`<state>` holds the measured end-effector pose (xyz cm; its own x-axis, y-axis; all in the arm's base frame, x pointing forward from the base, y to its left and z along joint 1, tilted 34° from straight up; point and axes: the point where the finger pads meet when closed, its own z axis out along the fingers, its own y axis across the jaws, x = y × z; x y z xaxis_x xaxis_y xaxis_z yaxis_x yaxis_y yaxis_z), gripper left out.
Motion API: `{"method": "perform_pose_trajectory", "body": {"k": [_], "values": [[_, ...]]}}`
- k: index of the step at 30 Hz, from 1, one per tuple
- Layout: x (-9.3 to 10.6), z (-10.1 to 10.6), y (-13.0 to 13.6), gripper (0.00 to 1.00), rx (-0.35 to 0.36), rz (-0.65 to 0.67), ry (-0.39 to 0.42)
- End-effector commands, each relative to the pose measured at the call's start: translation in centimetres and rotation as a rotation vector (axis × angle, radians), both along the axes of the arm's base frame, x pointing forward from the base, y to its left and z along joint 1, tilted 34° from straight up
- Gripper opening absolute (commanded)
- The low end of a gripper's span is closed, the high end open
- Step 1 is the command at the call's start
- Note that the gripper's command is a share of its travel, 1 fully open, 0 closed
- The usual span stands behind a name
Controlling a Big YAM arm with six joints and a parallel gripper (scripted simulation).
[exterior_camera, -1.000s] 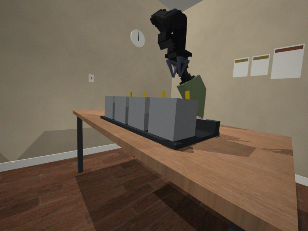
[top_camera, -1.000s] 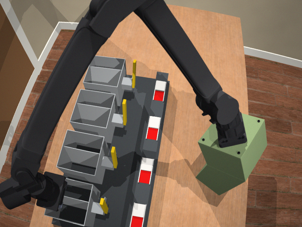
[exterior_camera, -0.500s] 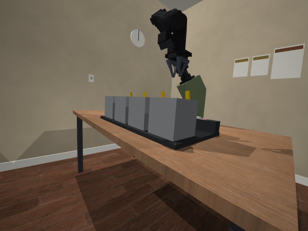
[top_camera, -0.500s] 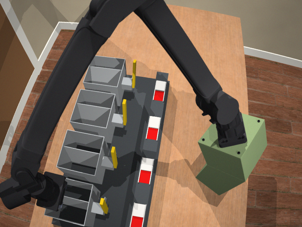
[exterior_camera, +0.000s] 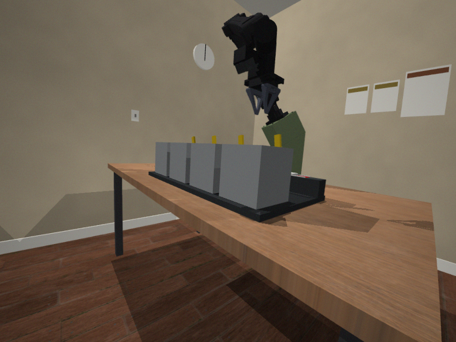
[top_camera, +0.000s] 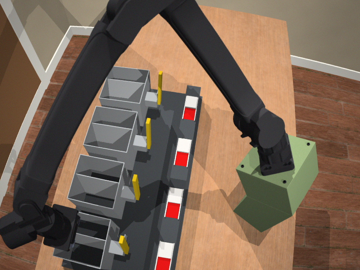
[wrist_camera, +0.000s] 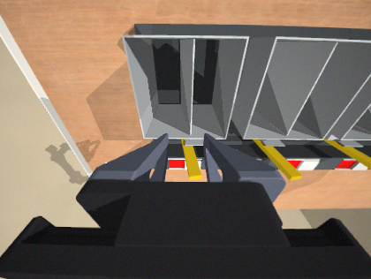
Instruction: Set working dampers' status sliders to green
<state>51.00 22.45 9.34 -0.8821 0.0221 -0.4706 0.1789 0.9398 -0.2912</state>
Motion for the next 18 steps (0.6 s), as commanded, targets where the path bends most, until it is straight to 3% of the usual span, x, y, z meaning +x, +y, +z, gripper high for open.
{"method": "perform_pose_trajectory", "body": {"k": [1,12,13,15,18], "values": [[1.4,3.2,1.3,0.36,0.033,-0.001,-0.051],[1.3,3.6,1.6,0.36,0.046,0.005,-0.064],[-0.4,1.6,1.2,0.36,0.037,0.017,-0.039],[-0.4,1.6,1.2,0.36,0.037,0.017,-0.039],[-3.0,-0.2,0.6,0.36,0.063,0.050,-0.034]]}}
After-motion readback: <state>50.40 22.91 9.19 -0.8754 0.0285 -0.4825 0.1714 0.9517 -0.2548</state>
